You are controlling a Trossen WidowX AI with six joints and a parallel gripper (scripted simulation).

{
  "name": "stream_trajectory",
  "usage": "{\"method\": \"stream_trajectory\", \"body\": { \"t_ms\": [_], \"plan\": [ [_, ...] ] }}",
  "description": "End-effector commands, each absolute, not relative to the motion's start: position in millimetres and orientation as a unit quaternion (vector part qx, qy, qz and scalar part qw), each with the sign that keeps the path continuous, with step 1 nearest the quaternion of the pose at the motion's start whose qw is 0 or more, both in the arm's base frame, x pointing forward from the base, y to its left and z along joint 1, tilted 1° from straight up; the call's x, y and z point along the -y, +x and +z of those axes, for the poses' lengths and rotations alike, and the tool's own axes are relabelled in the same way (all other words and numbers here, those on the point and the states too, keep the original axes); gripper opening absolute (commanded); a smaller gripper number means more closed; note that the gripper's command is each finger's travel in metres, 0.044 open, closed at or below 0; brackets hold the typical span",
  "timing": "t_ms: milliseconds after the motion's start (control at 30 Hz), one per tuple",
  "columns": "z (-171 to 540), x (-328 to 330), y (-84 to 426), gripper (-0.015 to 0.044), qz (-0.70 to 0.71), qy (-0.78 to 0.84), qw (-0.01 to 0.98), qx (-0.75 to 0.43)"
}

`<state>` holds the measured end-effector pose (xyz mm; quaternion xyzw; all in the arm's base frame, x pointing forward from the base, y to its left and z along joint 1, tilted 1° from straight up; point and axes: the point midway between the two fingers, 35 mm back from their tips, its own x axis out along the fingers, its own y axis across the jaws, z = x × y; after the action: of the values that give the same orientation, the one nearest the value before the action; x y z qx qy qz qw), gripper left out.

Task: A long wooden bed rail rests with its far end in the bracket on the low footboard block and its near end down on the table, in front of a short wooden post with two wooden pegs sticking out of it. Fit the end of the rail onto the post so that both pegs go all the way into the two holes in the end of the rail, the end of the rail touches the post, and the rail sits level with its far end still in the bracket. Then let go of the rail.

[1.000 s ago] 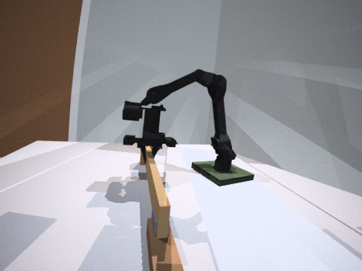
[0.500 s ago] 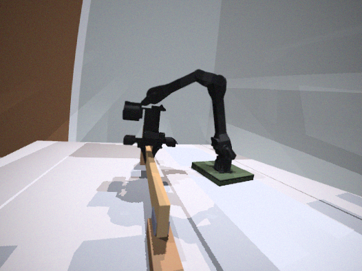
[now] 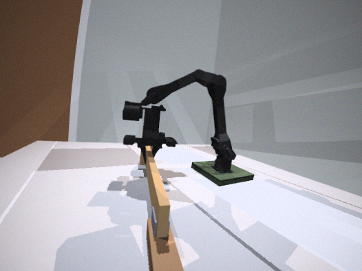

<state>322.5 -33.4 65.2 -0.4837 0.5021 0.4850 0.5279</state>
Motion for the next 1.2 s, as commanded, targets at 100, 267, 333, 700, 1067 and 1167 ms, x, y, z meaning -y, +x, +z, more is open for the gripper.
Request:
{"method": "stream_trajectory", "body": {
  "t_ms": [100, 267, 333, 700, 1067, 1167],
  "plan": [
    [69.4, 33.3, 322.5, 0.0000, 0.481, -0.486, 0.529, -0.503],
    [70.3, 31.9, 322.5, 0.0000, 0.481, -0.486, 0.529, -0.503],
    [70.6, 31.3, 322.6, 0.0000, 0.481, -0.486, 0.529, -0.503],
    [69.6, 30.3, 323.2, 0.0000, 0.481, -0.486, 0.529, -0.503],
    [68.3, 30.5, 323.4, 0.0000, 0.481, -0.486, 0.529, -0.503],
    [68.2, 31.1, 323.4, 0.0000, 0.481, -0.486, 0.529, -0.503]
  ]
}}
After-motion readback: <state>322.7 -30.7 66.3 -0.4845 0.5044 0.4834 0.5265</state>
